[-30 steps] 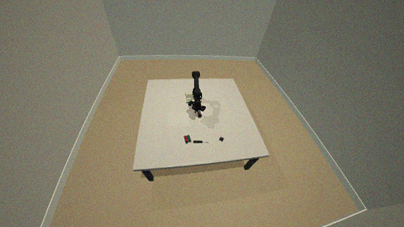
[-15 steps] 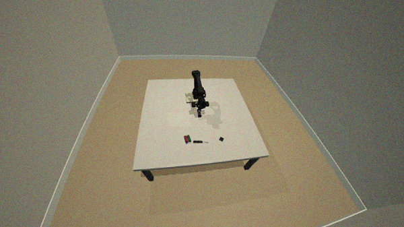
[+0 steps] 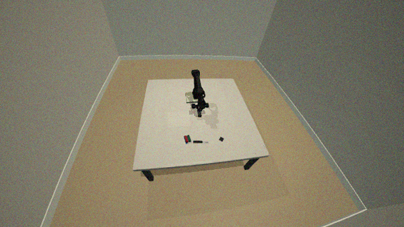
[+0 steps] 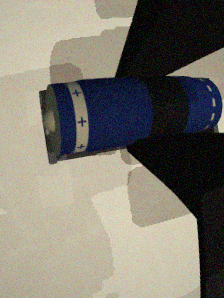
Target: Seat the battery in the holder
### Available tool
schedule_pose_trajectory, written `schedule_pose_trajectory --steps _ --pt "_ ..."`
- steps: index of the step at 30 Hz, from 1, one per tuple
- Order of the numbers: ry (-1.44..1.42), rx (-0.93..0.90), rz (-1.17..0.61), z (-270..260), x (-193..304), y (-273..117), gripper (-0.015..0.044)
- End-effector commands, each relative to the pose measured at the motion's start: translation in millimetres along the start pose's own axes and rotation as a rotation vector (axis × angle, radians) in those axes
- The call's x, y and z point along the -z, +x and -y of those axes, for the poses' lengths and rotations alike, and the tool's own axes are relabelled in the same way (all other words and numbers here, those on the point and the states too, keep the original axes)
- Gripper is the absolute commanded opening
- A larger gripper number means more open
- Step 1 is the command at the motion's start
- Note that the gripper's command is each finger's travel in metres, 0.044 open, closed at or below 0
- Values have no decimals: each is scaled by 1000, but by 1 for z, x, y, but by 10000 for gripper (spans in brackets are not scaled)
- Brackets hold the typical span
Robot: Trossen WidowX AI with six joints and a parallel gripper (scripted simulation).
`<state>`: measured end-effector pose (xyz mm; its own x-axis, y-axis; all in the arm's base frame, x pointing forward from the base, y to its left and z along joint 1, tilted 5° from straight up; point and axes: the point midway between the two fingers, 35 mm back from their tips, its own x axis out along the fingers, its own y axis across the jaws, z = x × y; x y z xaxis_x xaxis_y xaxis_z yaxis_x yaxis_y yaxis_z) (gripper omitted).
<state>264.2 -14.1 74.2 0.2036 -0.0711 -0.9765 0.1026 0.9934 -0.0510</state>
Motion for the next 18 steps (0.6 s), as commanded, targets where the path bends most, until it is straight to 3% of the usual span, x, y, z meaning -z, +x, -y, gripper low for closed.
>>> schedule_pose_trajectory --steps 1,18 --pt "-2 3 44 1 1 7 85" --pt "1 0 165 1 4 20 85"
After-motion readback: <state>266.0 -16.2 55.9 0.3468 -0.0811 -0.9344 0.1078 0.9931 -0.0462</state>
